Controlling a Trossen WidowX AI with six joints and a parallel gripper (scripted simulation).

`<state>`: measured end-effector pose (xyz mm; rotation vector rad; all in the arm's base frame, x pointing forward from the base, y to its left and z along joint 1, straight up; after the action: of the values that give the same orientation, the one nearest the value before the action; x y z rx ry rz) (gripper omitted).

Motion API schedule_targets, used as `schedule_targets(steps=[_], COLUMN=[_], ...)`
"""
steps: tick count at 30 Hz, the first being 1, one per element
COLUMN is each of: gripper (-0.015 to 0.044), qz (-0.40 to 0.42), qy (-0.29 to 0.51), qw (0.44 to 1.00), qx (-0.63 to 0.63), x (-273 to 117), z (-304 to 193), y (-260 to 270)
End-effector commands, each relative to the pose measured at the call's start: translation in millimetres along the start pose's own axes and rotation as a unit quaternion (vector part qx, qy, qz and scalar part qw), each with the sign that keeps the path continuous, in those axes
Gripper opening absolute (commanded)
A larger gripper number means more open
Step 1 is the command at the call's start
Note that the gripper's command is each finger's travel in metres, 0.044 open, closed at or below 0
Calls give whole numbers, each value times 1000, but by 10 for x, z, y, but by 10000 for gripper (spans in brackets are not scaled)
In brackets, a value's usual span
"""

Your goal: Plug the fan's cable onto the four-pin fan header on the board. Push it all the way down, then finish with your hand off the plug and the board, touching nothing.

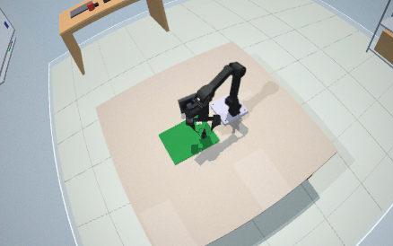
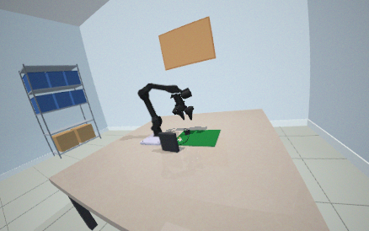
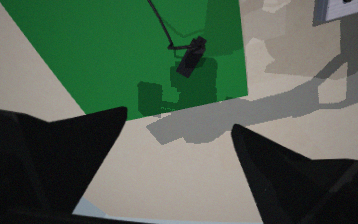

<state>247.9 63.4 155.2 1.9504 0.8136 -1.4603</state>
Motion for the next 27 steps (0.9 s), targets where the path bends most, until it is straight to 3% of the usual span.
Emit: schedule_targets(steps=[1, 9, 17, 27], gripper=[440, 440, 440, 440], qz=[-17, -21, -21, -21], qy=[3, 4, 4, 4], qw=[991, 986, 986, 986], qx=[136, 164, 164, 164], x=[-160, -172, 392, 510], z=[272, 333, 465, 489], y=[117, 136, 98, 94])
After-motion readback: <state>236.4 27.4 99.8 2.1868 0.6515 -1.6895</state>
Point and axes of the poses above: the point midway between the two fingers, 35 mm back from their tips, its own x axis out along the fingers, its own y axis across the jaws, z = x × y, the point moved 2 cm from there along -x, back along the fingers, and after that the axes turned 13 degrees about x, right-handed, at the moved point
